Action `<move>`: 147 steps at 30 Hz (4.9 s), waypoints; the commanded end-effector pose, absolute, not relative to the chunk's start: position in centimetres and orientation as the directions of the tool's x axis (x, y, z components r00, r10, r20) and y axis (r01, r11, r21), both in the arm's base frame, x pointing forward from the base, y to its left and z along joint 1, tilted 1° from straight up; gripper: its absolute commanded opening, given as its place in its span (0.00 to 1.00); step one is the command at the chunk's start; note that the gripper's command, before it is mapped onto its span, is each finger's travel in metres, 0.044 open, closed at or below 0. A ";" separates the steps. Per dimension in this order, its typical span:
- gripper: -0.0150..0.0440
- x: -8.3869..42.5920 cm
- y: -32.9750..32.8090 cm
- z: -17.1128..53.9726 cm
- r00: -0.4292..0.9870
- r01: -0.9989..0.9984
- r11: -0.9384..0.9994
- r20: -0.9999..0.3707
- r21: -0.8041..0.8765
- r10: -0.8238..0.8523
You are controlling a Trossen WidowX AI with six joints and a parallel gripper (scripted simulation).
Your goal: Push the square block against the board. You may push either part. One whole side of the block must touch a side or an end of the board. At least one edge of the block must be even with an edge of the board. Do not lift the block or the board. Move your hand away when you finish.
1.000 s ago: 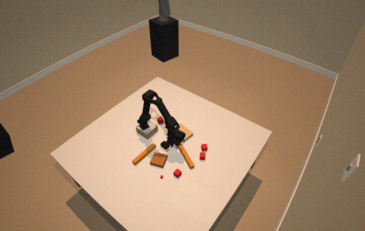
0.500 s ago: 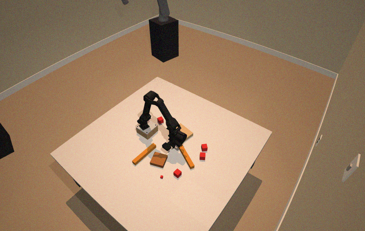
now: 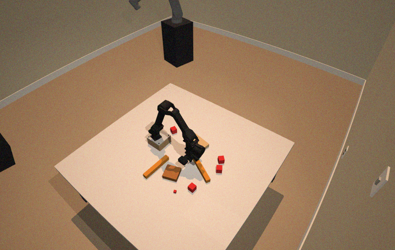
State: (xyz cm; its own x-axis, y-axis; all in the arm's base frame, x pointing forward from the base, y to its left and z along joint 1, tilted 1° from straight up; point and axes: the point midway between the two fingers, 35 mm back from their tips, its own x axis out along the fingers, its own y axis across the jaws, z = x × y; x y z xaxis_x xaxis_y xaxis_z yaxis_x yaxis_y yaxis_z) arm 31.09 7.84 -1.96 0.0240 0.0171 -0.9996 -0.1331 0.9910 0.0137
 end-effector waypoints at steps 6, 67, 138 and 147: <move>0.25 32.8 8.1 -1.9 0.022 -0.139 0.990 -0.999 0.019 0.022; 0.25 30.3 5.8 3.0 0.034 -0.052 0.999 -0.999 0.016 0.018; 0.25 30.5 -14.5 -2.3 0.021 0.847 0.531 -1.000 0.020 0.004; 0.25 29.8 -13.2 -2.4 0.020 0.847 0.531 -1.000 0.020 0.005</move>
